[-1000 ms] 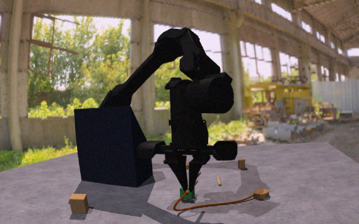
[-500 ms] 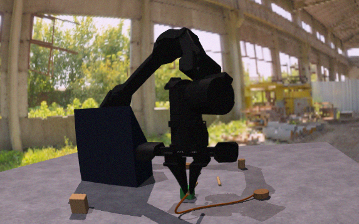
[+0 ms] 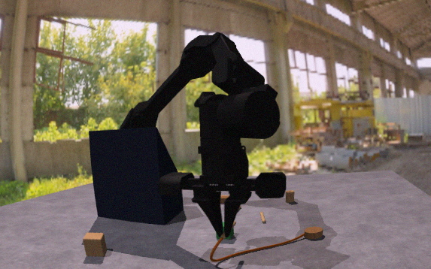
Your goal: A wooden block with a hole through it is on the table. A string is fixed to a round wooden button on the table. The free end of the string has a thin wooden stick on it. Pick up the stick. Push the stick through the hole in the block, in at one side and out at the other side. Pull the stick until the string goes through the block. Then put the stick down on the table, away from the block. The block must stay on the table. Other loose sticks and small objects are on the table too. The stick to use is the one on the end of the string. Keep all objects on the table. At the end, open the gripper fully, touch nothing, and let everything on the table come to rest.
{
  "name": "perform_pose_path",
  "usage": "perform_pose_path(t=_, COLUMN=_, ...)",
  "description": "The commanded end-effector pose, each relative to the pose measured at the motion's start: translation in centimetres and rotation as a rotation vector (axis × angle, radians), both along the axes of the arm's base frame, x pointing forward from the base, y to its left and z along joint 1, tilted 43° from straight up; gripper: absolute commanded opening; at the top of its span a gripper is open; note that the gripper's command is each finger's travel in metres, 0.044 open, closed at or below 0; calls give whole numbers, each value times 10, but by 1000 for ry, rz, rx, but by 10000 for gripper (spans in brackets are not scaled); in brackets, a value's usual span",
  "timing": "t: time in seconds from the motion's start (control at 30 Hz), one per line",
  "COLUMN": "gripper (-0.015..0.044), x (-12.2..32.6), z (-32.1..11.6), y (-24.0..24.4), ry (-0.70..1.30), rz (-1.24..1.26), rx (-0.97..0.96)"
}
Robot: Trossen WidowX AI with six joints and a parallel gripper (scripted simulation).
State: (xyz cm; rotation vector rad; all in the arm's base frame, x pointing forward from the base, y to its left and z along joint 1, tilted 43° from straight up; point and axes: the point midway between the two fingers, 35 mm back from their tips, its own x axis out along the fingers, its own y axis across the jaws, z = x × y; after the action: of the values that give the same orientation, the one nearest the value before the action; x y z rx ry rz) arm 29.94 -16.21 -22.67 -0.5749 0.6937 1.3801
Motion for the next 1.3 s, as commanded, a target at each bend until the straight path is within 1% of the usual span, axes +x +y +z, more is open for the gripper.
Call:
perform_pose_path(t=0.0, gripper=0, x=-1, z=-4, y=-7, ry=-2, rz=1, rx=-6)
perform_pose_path(t=0.77, gripper=0, x=-7, z=-23, y=-29, ry=-2, rz=1, rx=-8)
perform_pose_path(t=1.27, gripper=0, x=-13, z=-30, y=-17, ry=-2, rz=1, rx=-7)
